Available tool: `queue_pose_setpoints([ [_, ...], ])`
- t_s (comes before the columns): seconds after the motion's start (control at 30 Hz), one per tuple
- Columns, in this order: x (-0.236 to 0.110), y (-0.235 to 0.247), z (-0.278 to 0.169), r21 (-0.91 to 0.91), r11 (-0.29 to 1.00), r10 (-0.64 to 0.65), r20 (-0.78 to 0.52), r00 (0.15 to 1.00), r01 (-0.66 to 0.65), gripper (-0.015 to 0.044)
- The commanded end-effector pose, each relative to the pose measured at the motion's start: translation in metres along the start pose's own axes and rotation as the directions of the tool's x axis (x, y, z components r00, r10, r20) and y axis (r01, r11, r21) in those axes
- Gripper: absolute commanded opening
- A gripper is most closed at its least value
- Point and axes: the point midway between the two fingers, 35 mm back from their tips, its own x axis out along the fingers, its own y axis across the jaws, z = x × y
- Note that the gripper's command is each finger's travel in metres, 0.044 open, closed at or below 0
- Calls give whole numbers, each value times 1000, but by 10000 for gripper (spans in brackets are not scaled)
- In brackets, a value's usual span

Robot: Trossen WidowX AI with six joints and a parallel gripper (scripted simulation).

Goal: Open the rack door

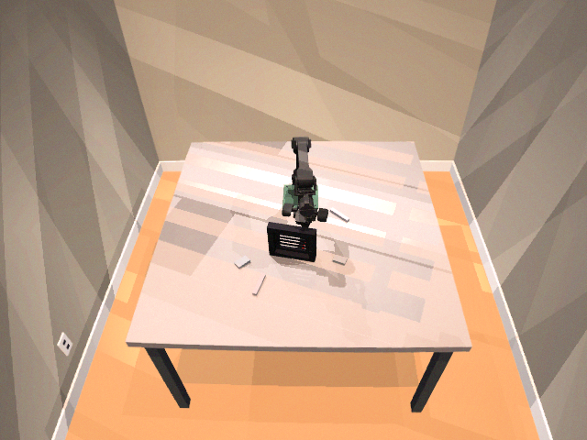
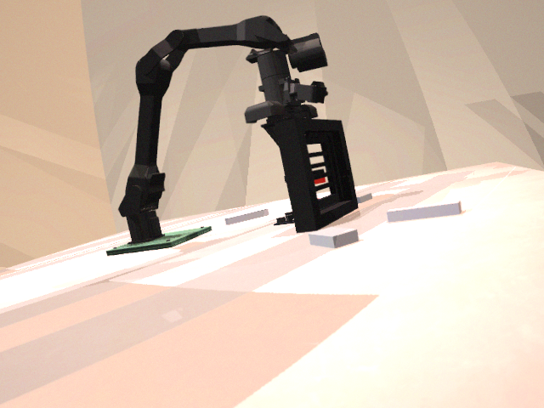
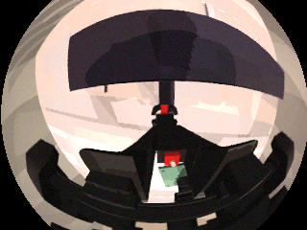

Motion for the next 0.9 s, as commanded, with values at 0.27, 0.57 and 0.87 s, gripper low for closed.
queue_pose_setpoints([
  [0.27, 2, 0, -1, -169, 986, 0, -7, 1000, -1, 12],
  [0.57, 2, 0, -1, -576, 817, 0, -8, 1000, -4, 12],
  [0.87, 2, 0, -1, -871, 491, 0, -8, 1000, -7, 12],
])
